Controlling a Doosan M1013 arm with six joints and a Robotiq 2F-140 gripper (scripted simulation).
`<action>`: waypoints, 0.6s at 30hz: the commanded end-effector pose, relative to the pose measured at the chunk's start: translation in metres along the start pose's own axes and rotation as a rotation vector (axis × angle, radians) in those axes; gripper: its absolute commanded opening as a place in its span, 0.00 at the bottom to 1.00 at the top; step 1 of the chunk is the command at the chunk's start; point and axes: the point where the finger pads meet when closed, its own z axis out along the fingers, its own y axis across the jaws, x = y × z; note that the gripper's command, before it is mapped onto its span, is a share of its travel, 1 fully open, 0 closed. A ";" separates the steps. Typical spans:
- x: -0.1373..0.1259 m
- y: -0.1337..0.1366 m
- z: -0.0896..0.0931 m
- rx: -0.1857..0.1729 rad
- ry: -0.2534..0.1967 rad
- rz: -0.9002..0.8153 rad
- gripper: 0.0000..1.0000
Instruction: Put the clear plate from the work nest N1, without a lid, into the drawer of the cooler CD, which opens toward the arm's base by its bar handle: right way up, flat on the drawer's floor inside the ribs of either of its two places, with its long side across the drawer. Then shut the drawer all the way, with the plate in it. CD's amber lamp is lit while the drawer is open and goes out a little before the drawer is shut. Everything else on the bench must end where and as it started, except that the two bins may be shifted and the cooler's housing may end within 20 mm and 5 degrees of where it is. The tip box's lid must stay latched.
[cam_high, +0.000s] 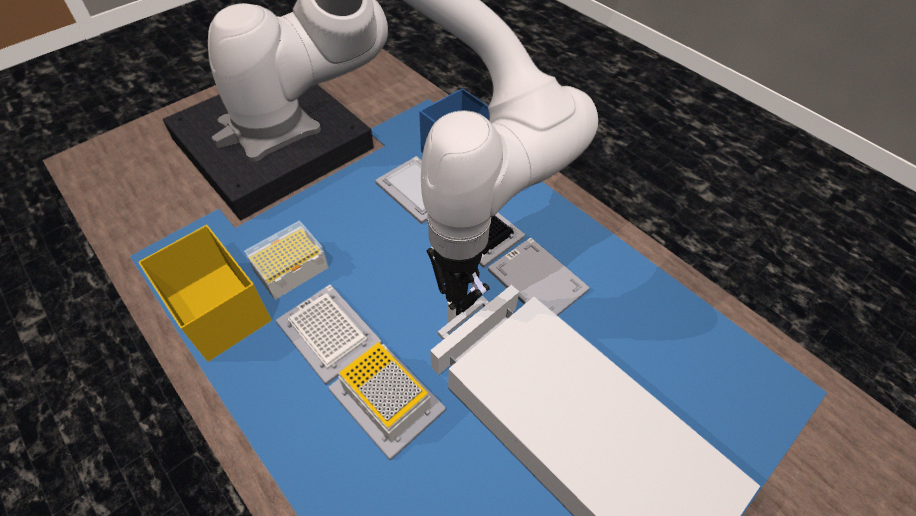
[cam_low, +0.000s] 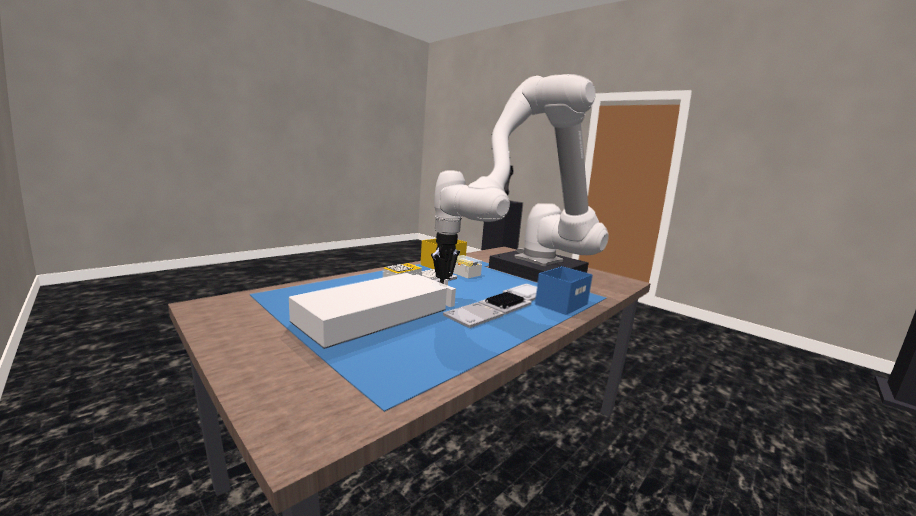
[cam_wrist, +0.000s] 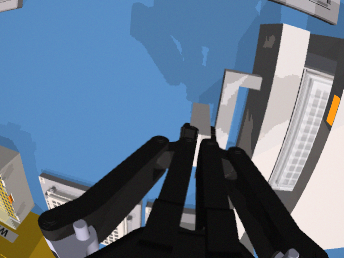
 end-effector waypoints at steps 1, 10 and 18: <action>0.000 0.004 0.000 0.000 0.000 0.000 0.00; 0.000 0.011 0.000 0.000 0.000 0.000 0.00; 0.000 0.022 0.000 0.000 0.000 0.000 0.00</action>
